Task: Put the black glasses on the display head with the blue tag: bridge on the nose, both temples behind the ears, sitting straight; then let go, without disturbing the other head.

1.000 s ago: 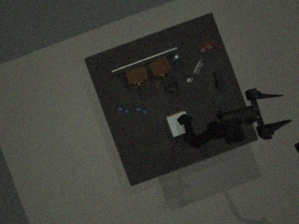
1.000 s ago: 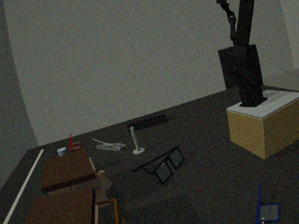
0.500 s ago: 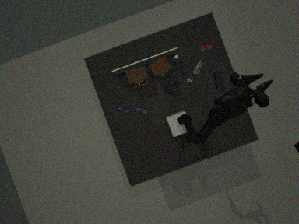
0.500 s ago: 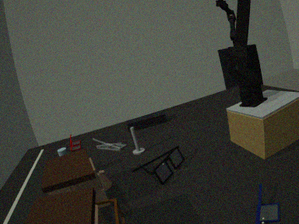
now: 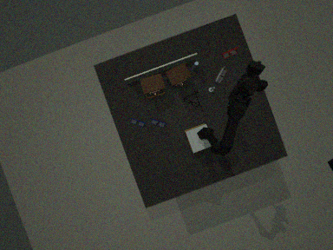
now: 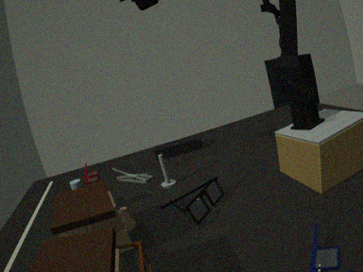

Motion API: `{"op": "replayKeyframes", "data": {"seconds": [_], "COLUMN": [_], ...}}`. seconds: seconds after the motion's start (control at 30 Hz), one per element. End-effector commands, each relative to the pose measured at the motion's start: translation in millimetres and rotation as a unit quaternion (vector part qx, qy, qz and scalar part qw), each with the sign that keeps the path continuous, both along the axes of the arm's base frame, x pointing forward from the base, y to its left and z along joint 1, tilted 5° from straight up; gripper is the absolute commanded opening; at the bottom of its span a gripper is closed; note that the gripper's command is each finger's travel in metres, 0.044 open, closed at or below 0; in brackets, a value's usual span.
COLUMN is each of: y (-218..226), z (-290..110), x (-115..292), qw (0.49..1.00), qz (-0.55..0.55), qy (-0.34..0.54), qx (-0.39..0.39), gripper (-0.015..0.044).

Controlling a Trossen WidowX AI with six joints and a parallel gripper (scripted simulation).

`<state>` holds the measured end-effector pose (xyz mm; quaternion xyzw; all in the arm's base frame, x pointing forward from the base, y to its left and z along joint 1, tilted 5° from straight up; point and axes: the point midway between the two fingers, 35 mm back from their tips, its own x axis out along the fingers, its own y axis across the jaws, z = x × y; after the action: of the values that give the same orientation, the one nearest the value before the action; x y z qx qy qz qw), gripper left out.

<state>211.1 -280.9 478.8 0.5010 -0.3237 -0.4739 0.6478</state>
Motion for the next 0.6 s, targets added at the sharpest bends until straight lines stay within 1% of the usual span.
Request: {"op": "replayKeyframes", "data": {"seconds": [0.0, 0.13, 0.27, 0.4, 0.57], "y": [1.0, 8.1, 20.2, 37.4, 64.7], "z": [-65.6, -114.6, -164.0, -213.1, -273.5], "x": [39.4, 62.2, 79.7, 91.8, 98.1], "qw": [0.978, 0.933, 0.867, 0.781, 0.648], "qz": [0.074, 0.138, 0.209, 0.286, 0.385], "qy": [0.196, 0.331, 0.452, 0.554, 0.654], "qx": [0.008, 0.003, -0.009, -0.029, -0.062], "gripper": [0.02, 0.02, 0.02, 0.02, 0.02]}}
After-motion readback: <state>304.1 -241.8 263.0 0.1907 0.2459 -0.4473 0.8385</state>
